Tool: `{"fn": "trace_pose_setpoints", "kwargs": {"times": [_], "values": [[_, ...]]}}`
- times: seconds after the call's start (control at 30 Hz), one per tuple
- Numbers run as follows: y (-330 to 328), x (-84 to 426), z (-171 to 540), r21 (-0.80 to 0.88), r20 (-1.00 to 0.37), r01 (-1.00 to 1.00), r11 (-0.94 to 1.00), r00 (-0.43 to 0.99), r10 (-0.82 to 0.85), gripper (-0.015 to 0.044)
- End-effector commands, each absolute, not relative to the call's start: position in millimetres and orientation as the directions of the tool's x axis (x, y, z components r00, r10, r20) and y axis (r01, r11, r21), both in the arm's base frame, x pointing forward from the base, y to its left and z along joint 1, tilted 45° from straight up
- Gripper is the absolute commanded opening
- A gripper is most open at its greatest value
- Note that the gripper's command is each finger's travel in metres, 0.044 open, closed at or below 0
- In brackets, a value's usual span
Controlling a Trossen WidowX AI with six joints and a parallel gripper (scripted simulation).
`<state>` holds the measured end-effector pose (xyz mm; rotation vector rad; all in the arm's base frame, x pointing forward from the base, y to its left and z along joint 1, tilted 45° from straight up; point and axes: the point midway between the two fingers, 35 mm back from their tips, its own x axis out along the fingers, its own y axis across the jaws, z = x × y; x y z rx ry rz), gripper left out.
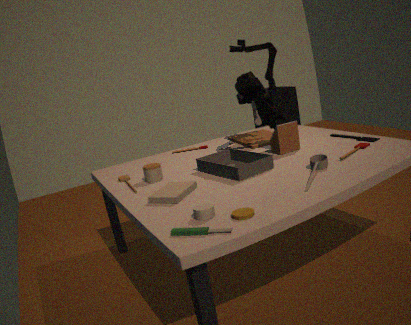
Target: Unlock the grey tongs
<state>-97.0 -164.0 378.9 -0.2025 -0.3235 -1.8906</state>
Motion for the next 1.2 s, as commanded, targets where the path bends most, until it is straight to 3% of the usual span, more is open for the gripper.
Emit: {"fn": "trace_pose_setpoints", "kwargs": {"times": [0.0,0.27,1.17], "values": [[-159.3,-91.2,377.2,0.103,0.347,0.949,-0.299,-0.316,-0.883,-0.015],[-151.2,-81.0,367.6,0.061,0.431,0.959,-0.276,-0.274,-0.86,-0.015],[-151.0,-80.8,367.4,0.06,0.433,0.96,-0.275,-0.273,-0.859,-0.015]]}}
